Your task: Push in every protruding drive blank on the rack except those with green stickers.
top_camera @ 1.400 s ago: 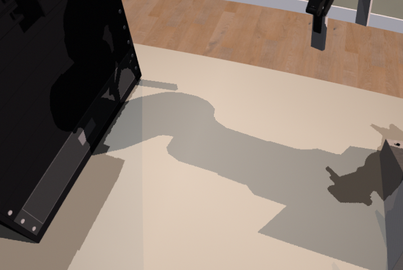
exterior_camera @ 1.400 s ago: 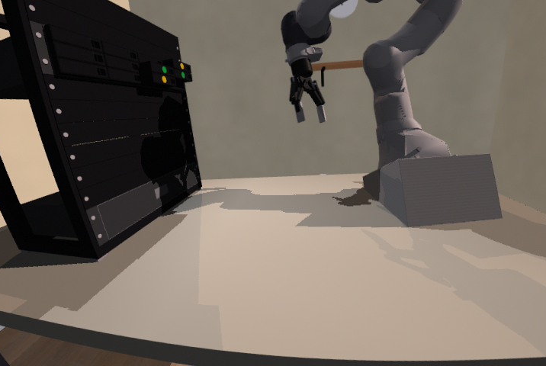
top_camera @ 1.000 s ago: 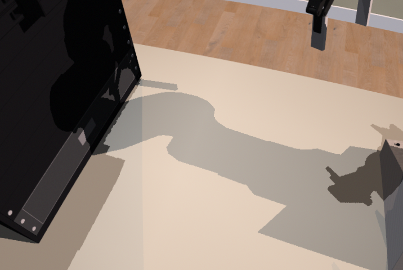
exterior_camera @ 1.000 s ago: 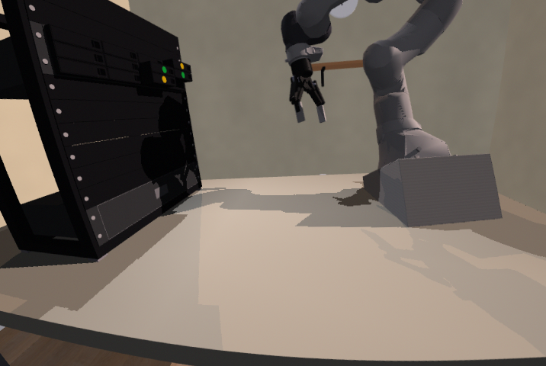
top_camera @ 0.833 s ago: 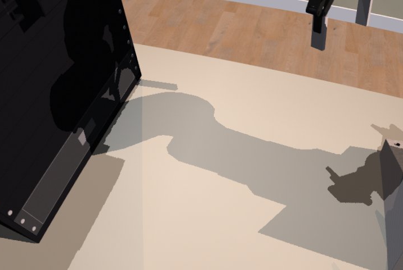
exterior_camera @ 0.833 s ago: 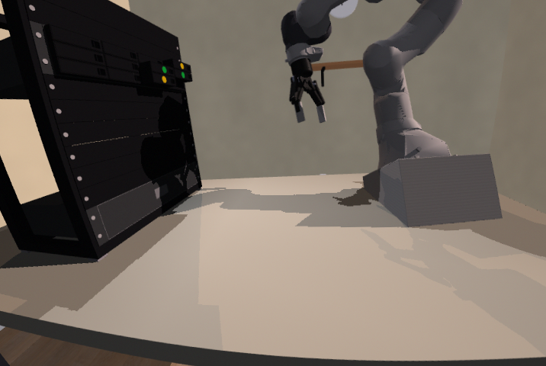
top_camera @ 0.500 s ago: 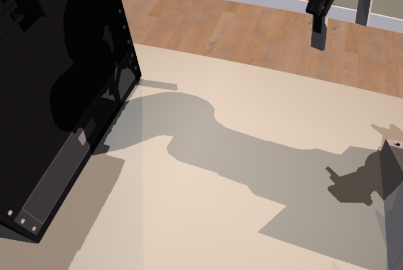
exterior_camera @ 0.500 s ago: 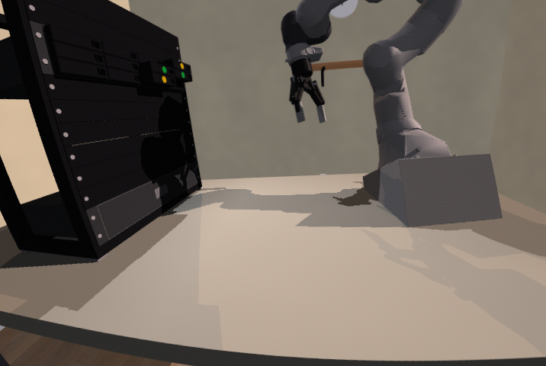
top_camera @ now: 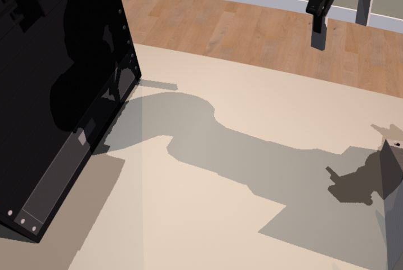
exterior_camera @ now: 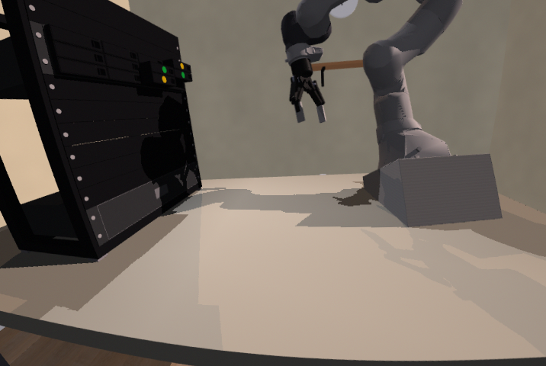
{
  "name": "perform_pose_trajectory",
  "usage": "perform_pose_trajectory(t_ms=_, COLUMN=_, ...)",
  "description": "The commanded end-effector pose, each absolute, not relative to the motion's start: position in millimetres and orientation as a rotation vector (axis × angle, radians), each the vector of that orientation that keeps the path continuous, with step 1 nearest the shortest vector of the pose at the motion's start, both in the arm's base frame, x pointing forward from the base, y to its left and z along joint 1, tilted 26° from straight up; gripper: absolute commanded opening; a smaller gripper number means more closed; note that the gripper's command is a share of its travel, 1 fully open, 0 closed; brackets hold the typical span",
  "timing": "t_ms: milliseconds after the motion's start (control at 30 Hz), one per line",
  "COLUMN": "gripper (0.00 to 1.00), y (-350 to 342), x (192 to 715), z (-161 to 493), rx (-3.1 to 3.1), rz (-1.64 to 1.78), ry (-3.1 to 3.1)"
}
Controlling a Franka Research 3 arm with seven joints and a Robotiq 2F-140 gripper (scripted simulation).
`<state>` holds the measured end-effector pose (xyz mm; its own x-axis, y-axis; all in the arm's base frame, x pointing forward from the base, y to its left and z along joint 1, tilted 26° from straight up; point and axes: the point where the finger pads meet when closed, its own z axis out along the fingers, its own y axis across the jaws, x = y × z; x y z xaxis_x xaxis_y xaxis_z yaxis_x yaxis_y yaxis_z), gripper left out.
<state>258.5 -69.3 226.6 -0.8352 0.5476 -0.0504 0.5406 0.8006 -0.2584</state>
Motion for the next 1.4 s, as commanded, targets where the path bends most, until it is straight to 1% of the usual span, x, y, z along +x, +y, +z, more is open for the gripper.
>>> perform_pose_trajectory(t_ms=0, gripper=1.0, y=-69.3, x=258.5, z=226.6, rx=-0.893, rz=0.412, ry=-2.956)
perform_pose_trajectory(t_ms=833, gripper=1.0, y=-75.1, x=259.3, z=228.3, rx=-0.887, rz=0.457, ry=-2.961)
perform_pose_trajectory(t_ms=1367, gripper=1.0, y=-105.4, x=267.1, z=241.8, rx=-0.841, rz=0.713, ry=-2.987)
